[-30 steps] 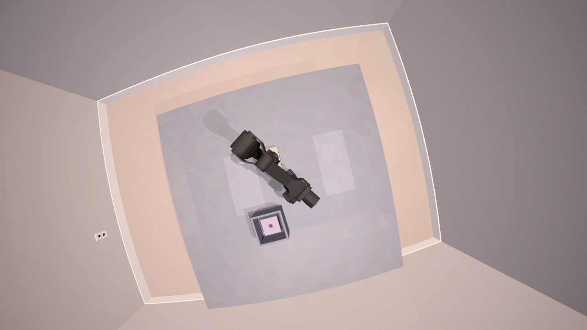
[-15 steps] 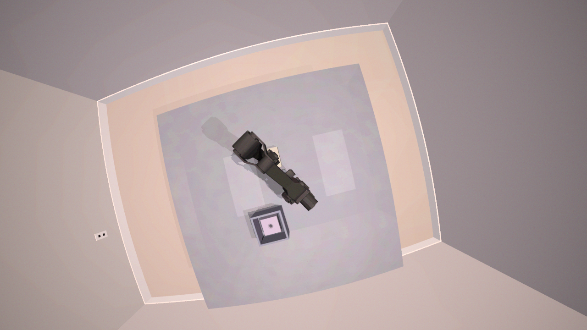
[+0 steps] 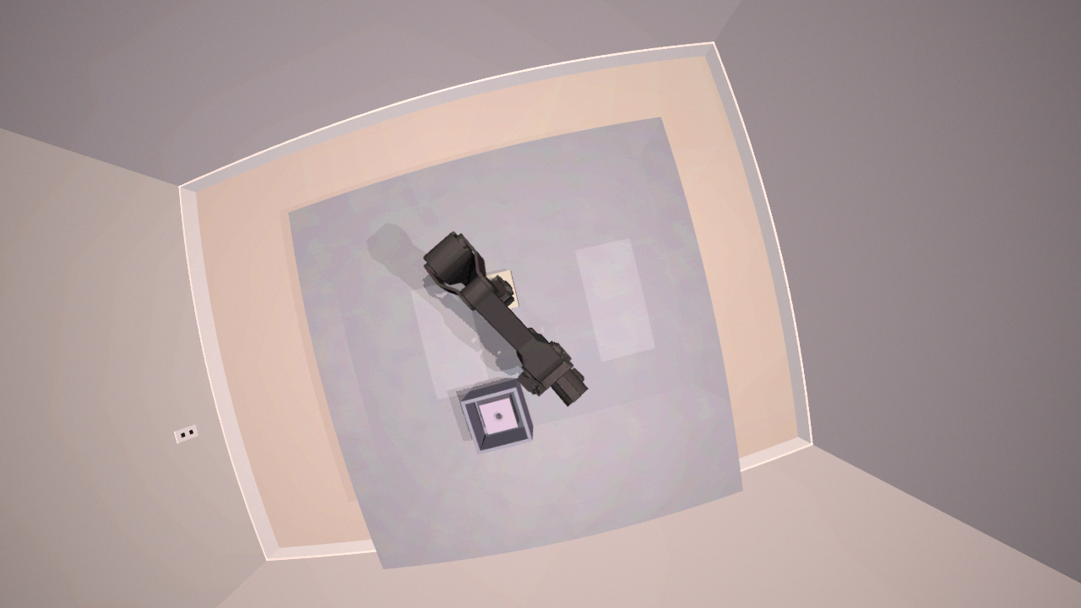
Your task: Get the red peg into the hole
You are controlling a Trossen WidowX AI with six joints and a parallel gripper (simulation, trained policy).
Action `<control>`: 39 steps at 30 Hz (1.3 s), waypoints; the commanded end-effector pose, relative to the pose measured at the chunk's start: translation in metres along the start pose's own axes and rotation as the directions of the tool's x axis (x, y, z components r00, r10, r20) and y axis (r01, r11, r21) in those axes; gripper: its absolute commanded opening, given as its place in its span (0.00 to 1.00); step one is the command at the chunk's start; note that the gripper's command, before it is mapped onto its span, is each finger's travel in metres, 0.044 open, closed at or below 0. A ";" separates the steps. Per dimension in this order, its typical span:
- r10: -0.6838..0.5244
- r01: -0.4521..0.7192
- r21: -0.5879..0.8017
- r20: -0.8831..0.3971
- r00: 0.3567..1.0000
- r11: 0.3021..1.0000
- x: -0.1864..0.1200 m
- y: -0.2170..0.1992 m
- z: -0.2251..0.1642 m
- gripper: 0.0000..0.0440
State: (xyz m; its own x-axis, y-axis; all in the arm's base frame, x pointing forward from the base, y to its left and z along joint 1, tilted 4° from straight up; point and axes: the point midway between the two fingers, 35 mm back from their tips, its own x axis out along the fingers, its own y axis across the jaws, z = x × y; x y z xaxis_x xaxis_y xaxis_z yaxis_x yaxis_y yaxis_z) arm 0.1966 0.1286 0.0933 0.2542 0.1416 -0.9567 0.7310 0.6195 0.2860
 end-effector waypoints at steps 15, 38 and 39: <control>0.031 -0.034 0.013 0.185 0.982 0.999 -0.049 0.027 0.083 0.00; -0.048 0.008 0.147 0.271 0.961 0.989 -0.040 0.014 0.171 0.00; -0.051 0.010 0.152 0.272 0.961 0.988 -0.038 0.014 0.174 0.00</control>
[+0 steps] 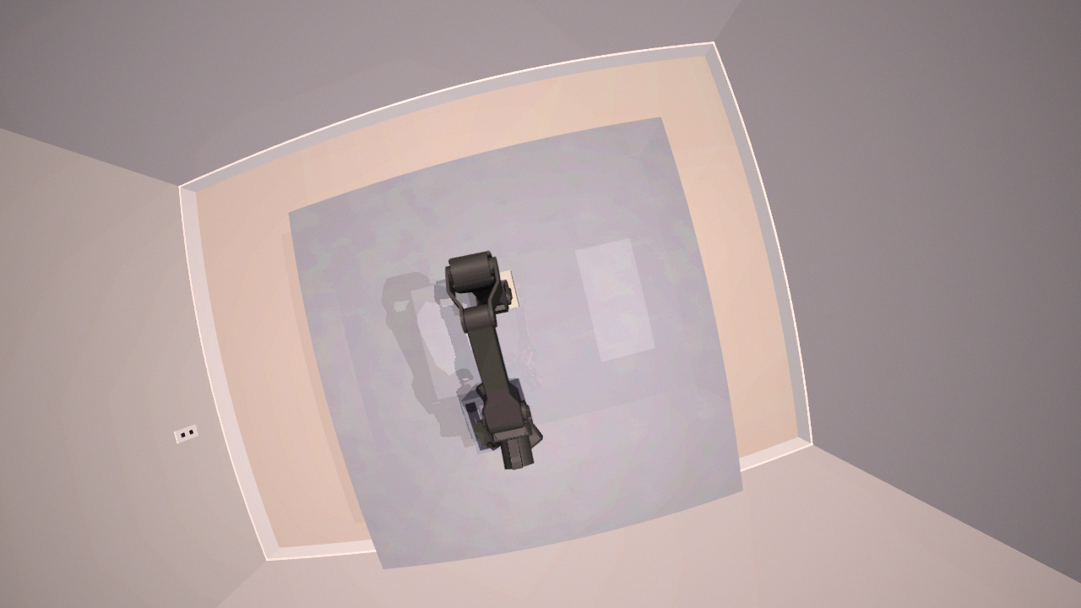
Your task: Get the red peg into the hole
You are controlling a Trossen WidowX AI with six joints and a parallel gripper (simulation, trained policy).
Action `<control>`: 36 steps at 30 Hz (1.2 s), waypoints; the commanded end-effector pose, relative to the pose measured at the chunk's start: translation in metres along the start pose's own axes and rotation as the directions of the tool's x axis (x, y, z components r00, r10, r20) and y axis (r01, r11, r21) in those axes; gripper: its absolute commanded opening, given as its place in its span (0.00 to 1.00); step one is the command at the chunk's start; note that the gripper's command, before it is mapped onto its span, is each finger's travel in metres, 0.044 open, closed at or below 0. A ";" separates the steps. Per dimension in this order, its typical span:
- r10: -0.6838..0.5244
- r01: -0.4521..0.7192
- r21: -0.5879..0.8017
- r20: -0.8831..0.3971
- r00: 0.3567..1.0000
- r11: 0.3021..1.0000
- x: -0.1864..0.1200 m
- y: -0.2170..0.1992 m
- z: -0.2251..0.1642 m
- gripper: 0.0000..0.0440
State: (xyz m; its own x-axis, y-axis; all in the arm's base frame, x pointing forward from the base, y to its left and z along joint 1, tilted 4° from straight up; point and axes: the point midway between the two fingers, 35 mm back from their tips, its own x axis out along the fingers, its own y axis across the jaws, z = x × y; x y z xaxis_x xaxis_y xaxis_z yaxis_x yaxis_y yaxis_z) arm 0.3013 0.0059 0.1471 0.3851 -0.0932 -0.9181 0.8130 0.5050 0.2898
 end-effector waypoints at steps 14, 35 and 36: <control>-0.049 0.051 0.041 -0.034 0.998 0.998 0.039 0.000 0.030 0.04; -0.138 0.136 -0.034 -0.065 0.988 0.990 0.082 0.005 0.050 0.42; -0.136 0.134 -0.037 -0.063 0.989 0.990 0.083 0.007 0.053 0.44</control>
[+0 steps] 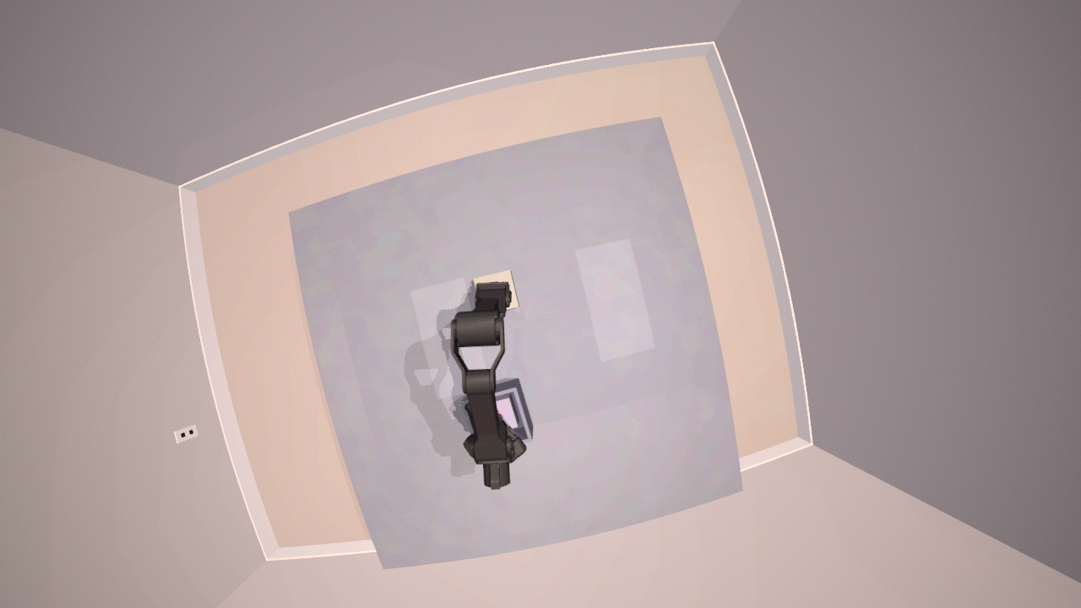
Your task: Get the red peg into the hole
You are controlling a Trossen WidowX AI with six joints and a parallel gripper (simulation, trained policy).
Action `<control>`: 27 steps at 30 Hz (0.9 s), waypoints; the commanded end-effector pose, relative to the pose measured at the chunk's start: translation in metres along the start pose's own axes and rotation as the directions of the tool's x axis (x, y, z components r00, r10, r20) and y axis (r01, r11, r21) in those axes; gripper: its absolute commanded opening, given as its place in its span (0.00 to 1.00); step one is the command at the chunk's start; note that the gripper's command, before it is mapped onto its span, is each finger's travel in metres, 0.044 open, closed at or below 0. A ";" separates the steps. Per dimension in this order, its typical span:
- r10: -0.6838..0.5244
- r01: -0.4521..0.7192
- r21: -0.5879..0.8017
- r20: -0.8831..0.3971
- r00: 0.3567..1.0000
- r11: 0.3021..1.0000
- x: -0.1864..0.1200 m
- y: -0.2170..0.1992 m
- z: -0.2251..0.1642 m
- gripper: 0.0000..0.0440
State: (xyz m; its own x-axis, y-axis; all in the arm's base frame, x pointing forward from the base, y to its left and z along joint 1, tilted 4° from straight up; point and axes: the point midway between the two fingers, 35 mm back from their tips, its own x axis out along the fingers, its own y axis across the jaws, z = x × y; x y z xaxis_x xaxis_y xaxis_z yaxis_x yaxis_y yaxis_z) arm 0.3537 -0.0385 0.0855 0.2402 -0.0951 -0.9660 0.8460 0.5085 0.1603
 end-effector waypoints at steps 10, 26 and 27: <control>0.006 -0.005 -0.028 0.037 0.999 1.000 0.002 0.020 0.036 0.80; 0.086 -0.088 0.003 0.167 0.982 0.996 -0.014 0.040 0.090 1.00; 0.087 -0.088 0.003 0.168 0.982 0.996 -0.014 0.040 0.090 1.00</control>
State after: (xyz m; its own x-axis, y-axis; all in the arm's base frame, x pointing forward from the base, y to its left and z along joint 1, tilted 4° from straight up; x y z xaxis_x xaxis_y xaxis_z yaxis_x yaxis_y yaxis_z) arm 0.3781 -0.0646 0.0996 0.1922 -0.1087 -0.9753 0.8201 0.5636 0.0988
